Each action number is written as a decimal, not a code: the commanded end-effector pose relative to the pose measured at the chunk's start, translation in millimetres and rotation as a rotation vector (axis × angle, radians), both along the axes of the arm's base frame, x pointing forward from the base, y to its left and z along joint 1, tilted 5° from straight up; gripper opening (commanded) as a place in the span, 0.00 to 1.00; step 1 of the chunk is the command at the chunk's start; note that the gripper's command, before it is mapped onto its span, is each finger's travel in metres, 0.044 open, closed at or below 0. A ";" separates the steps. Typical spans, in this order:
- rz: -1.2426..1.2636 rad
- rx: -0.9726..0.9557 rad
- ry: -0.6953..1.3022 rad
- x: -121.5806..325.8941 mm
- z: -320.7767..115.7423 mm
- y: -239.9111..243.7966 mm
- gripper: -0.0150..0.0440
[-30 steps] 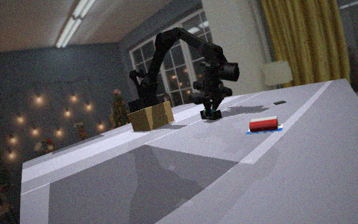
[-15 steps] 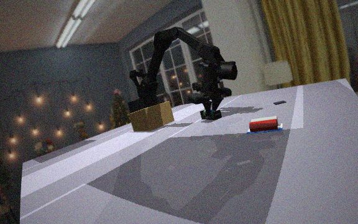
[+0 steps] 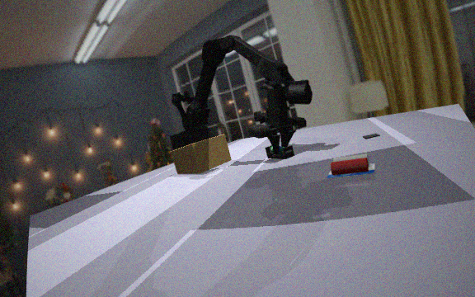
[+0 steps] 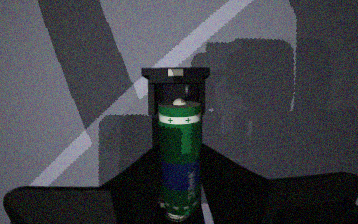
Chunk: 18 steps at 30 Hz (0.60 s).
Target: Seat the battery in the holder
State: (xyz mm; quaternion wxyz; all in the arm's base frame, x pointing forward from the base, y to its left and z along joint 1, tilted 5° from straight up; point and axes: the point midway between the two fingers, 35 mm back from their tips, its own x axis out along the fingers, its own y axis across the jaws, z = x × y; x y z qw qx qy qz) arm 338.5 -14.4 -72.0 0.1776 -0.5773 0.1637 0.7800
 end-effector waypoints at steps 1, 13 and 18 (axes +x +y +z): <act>-0.001 -0.020 -0.028 1.5 -2.4 -1.7 0.40; -0.004 -0.044 -0.075 -1.3 -3.0 -0.8 0.40; -0.007 -0.052 -0.094 -2.5 -3.1 -0.5 0.40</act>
